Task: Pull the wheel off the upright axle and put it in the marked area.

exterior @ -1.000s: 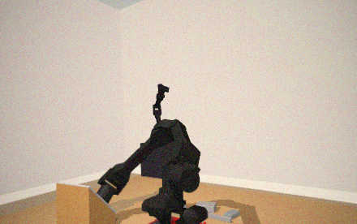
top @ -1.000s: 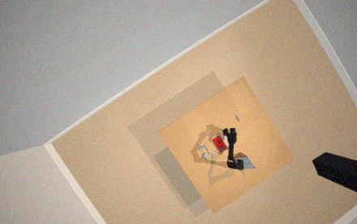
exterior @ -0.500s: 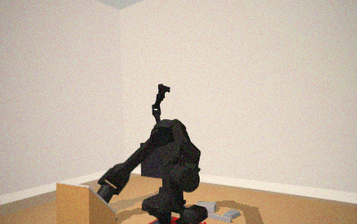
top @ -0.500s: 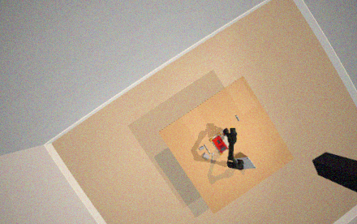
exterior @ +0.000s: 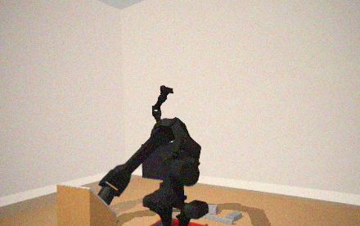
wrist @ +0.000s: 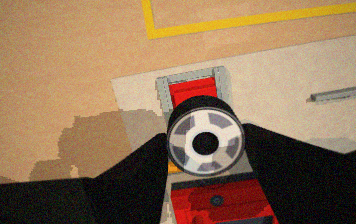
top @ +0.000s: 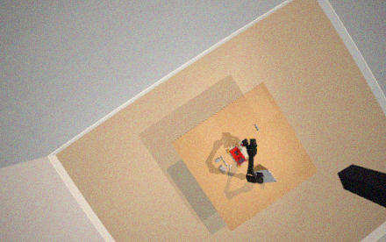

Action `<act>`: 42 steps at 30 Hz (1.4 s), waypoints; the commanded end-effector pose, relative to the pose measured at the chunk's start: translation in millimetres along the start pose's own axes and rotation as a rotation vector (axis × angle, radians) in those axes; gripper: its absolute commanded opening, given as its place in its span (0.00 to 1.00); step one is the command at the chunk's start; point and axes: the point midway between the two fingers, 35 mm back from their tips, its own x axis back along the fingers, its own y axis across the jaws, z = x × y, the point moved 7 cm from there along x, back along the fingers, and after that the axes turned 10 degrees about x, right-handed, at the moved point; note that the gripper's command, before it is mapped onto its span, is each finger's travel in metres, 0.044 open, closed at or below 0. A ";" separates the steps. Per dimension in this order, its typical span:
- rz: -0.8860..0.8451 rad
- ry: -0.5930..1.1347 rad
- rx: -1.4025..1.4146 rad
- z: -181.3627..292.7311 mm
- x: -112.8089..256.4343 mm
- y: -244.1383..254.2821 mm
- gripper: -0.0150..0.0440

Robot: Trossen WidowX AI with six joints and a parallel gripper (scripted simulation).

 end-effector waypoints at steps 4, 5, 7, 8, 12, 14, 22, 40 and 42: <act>-0.011 -0.006 0.004 -0.6 7.6 0.7 0.25; -0.011 -0.006 0.004 -0.6 7.9 0.7 0.25; -0.011 -0.006 0.003 -0.6 8.6 0.7 0.25; -0.011 -0.006 0.003 -0.6 8.9 0.7 0.25; -0.011 -0.006 0.003 -0.6 10.3 0.6 0.25; -0.012 -0.006 0.003 -0.6 10.9 0.5 0.25; -0.012 -0.006 0.002 -0.5 13.6 0.3 0.25; -0.012 -0.007 0.001 1.7 48.5 -1.8 0.25; -0.012 -0.007 0.001 2.3 51.6 -2.5 0.25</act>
